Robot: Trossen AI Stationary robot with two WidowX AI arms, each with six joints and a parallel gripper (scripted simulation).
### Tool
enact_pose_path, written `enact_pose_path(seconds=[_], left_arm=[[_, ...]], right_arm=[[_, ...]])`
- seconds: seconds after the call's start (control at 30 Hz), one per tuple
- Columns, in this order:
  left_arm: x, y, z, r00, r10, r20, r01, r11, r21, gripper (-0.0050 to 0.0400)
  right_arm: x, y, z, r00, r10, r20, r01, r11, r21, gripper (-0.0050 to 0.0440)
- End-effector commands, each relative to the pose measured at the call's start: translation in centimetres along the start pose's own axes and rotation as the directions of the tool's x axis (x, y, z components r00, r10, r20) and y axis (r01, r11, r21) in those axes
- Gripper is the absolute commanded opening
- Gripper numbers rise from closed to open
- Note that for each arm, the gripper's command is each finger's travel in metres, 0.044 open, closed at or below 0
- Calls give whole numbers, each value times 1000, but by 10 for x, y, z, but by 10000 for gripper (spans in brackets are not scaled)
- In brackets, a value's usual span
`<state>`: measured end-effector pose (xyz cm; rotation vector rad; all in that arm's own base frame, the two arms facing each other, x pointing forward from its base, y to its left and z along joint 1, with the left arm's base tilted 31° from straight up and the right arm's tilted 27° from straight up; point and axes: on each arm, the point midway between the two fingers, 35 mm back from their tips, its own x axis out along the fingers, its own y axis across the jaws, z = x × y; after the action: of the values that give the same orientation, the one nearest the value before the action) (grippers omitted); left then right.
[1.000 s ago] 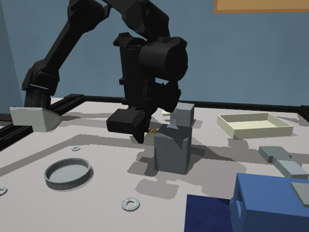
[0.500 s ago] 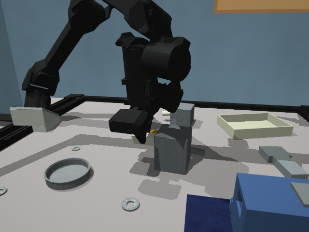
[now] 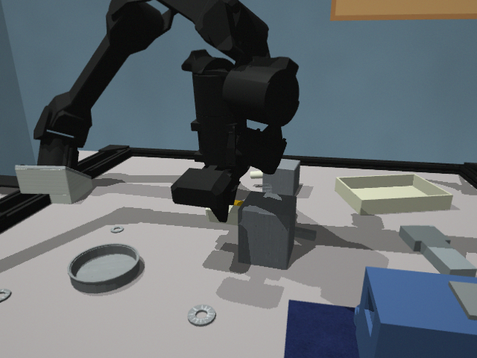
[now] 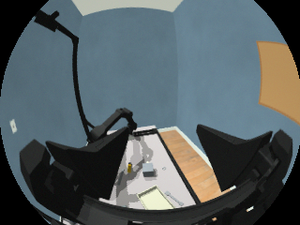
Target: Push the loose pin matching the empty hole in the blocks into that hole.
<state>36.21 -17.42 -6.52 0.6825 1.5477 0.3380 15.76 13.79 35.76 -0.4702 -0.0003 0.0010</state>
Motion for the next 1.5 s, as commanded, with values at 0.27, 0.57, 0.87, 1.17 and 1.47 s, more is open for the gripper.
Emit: enact_pose_path(seconds=[0.27, 0.57, 0.87, 1.17, 1.47], left_arm=[[0, 0, 6, 1000, 2, 2, -2, 1000, -2, 0], [1, 0, 8, 1000, 2, 2, -2, 1000, -1, 0], [1, 0, 8, 1000, 2, 2, -2, 1000, -1, 0], [0, 1, 5, 1000, 2, 2, -2, 1000, -1, 0], [0, 0, 5, 1000, 0, -3, 0, 1000, 1, 0]], right_arm=[[0, 0, 0, 1000, -1, -1, 1, 1000, -2, 400], [0, 0, 0, 1000, -1, -1, 1, 1000, -2, 400], [0, 0, 0, 1000, -1, -1, 1, 1000, -2, 400], [0, 0, 0, 1000, -1, -1, 1, 1000, -2, 400], [0, 0, 0, 1000, -1, -1, 1, 1000, -2, 400]])
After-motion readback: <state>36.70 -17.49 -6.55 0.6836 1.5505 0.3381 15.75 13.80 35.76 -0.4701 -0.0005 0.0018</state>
